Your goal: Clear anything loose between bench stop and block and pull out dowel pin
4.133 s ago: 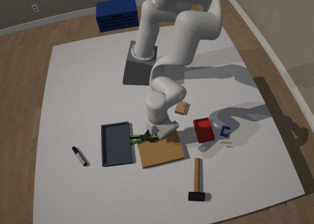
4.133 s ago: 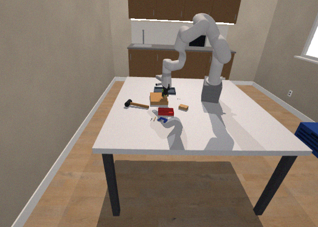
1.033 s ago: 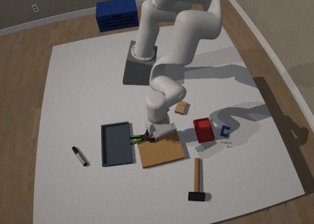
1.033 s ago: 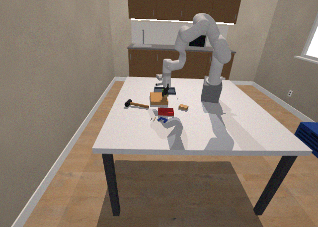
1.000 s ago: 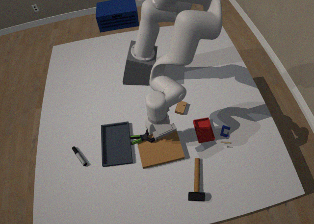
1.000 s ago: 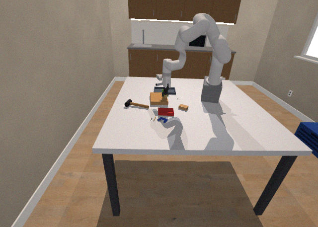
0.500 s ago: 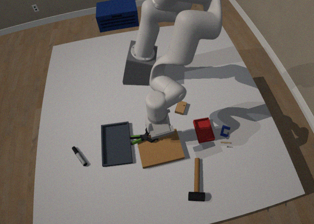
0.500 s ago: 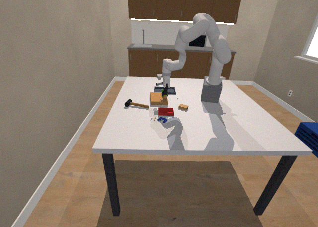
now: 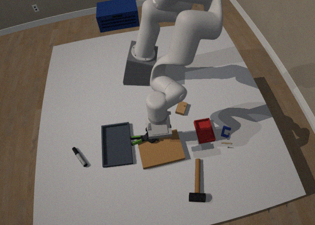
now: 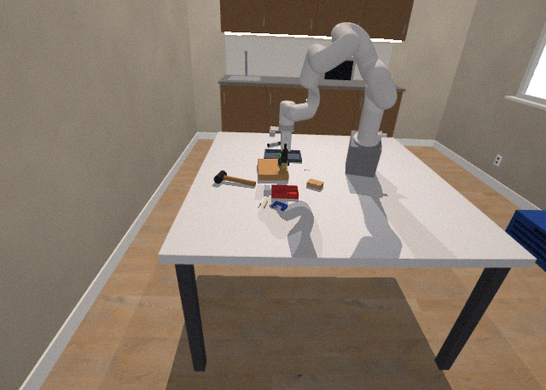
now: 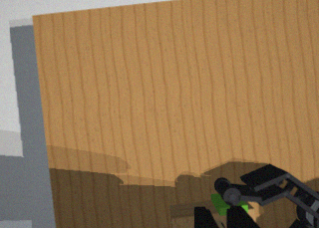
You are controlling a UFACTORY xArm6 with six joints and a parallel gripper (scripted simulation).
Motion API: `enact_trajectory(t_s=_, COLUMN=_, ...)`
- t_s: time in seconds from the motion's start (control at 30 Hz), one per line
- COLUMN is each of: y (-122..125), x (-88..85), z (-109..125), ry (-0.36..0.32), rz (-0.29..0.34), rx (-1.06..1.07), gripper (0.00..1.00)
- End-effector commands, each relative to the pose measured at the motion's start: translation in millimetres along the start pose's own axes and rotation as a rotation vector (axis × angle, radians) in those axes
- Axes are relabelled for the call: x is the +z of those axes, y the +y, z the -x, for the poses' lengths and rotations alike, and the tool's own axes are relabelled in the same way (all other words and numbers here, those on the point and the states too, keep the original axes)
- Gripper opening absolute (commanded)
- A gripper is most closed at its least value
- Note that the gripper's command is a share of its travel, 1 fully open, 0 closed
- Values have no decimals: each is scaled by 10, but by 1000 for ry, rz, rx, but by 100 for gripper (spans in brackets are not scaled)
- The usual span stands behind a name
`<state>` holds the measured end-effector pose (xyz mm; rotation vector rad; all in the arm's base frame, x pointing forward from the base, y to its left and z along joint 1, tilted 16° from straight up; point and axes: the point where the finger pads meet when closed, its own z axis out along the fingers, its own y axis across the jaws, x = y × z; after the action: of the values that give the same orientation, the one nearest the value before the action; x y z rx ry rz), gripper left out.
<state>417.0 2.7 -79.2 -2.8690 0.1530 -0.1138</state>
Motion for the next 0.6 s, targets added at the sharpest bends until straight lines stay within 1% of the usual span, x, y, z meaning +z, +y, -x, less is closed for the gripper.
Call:
enact_trajectory(t_s=0.0, y=-1, x=-13, z=-19, ry=-2, rz=4, rx=86, gripper=0)
enact_trajectory(t_s=0.1, y=-1, x=-13, z=-19, ry=-2, rz=4, rx=99, gripper=0)
enact_trajectory(t_s=0.57, y=-1, x=-15, z=-19, ry=-1, rz=4, rx=291, gripper=0)
